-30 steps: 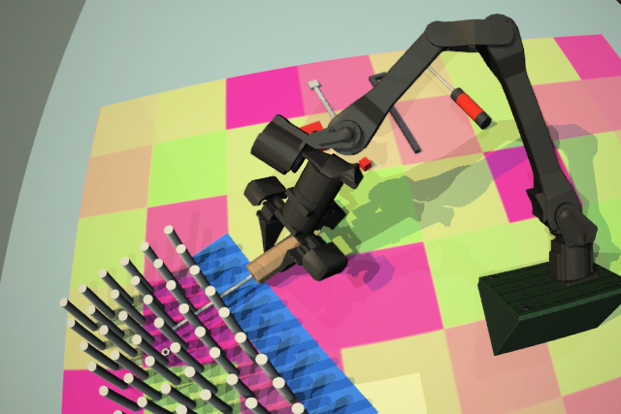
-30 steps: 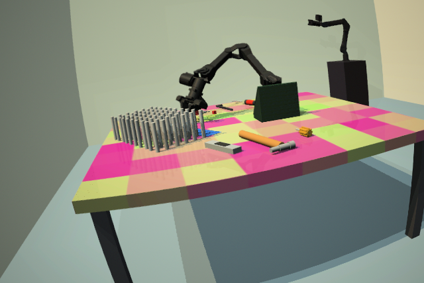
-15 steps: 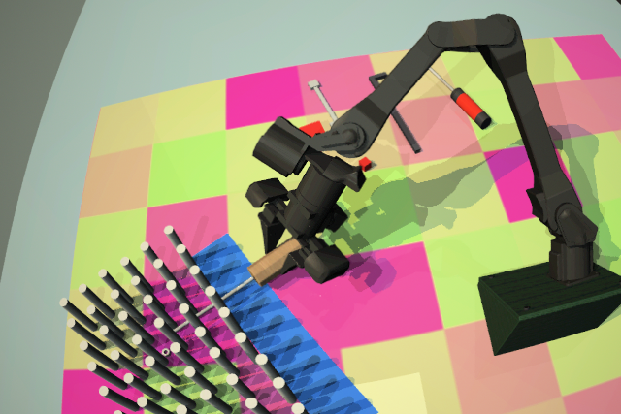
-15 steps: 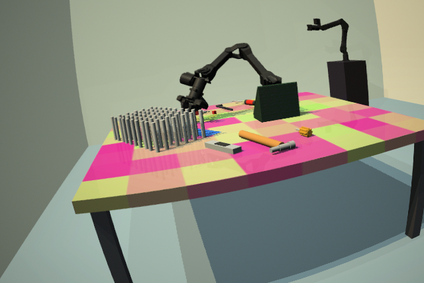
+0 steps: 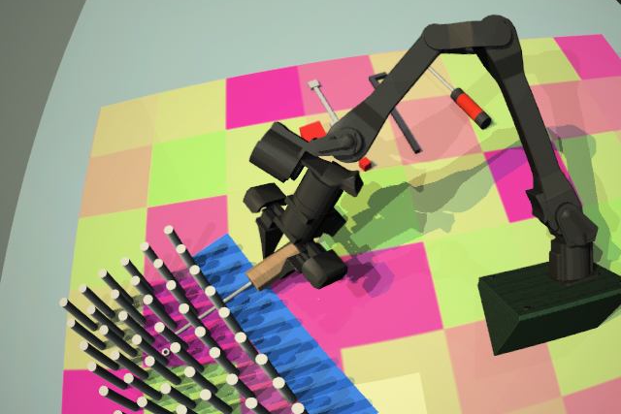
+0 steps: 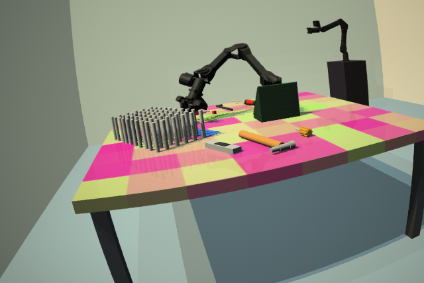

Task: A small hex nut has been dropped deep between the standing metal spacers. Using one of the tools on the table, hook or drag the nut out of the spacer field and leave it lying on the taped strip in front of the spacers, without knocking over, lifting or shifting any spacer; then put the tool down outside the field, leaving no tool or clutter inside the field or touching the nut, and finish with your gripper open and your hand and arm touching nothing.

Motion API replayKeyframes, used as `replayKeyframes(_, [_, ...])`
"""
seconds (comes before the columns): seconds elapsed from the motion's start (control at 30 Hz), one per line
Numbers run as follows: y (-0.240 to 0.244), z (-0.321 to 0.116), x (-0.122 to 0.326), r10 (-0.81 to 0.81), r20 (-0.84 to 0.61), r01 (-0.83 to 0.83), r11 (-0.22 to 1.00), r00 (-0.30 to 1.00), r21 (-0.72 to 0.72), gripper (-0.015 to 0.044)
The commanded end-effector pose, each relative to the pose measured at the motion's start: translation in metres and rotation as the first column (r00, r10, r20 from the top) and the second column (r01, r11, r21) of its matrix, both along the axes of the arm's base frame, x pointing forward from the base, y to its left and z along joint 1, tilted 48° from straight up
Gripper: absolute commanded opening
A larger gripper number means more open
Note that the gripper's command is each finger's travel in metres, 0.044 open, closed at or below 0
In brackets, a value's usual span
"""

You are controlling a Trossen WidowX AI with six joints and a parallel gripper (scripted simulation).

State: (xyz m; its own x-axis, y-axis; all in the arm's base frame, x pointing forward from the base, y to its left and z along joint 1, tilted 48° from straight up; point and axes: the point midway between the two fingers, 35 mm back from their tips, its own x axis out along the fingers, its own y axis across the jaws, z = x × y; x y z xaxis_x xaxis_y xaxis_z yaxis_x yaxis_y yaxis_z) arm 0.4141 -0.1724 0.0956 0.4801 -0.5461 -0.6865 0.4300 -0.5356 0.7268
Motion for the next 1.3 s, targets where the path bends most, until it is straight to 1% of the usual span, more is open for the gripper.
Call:
replayKeyframes(0.0, [0.001,0.001,0.004,-0.002,0.011,0.002,1.000,1.000,0.000,0.0000])
replayKeyframes(0.77, [0.006,-0.005,0.018,-0.002,0.013,0.002,1.000,1.000,0.001,0.0000])
replayKeyframes(1.27, [-0.003,-0.017,0.016,0.003,0.007,-0.003,1.000,1.000,0.001,0.0000])
